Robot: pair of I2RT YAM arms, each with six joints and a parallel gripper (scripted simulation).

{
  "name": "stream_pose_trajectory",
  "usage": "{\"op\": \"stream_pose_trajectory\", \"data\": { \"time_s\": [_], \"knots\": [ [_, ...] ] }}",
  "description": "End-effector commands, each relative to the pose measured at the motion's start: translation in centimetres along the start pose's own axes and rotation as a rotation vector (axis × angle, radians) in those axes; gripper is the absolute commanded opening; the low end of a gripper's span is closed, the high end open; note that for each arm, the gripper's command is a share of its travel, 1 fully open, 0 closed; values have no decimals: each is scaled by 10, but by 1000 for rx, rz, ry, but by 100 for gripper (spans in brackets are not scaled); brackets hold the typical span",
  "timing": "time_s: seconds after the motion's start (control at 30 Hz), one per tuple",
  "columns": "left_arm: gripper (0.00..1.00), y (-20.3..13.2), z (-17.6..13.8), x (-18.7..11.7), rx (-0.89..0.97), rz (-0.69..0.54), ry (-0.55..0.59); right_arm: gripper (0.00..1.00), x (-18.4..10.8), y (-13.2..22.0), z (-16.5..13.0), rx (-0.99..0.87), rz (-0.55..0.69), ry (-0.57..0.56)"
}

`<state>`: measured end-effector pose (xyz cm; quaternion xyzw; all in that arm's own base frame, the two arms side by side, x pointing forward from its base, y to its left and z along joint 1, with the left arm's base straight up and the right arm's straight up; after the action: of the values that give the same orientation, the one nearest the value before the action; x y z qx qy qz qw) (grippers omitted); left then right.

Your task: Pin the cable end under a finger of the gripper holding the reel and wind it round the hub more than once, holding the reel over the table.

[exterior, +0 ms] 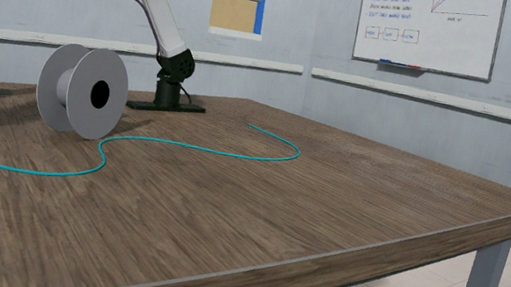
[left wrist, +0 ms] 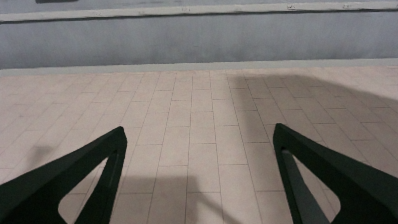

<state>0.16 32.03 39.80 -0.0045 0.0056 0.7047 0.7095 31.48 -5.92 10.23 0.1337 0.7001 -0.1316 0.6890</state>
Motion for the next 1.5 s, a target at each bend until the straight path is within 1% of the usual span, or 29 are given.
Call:
{"op": "stream_pose_trajectory", "data": {
  "time_s": [0.0,0.3,0.37,0.4,0.47,0.87,0.93,0.97,1.03,1.2,1.47],
  "knots": [
    [100,2,-1,0,-6,12,-5,0,-19,-1,4,27,24,-44],
    [100,2,-1,0,-6,12,-5,0,-37,-4,1,90,62,-58],
    [100,2,-1,0,-6,12,-5,0,-37,-4,1,90,62,-58],
    [100,2,-1,0,-6,12,-5,0,-31,-5,-2,101,61,-31],
    [100,2,-1,0,-6,12,-5,0,-46,-4,0,122,81,-68],
    [100,2,-1,0,-6,12,-5,0,-86,-9,-8,288,174,-90],
    [100,2,-1,0,-6,12,-5,0,-86,-9,-8,288,174,-90],
    [100,2,-1,0,-6,12,-5,0,-80,-10,-10,306,174,-61],
    [100,2,-1,0,-6,12,-5,0,-97,-10,-10,334,202,-104],
    [100,2,-1,0,-6,12,-5,0,-115,-10,-11,409,243,-111],
    [100,2,-1,0,-6,12,-5,0,-132,-13,-15,501,293,-121]
  ]
}}
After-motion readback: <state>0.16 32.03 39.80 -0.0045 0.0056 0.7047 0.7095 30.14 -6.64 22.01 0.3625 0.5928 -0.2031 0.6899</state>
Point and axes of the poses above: on each arm, the point where the finger pads meet when closed, its own x axis out along the fingers, its own y axis across the jaws, z = x × y, the point moved 6 cm from there along -x, back along the fingers
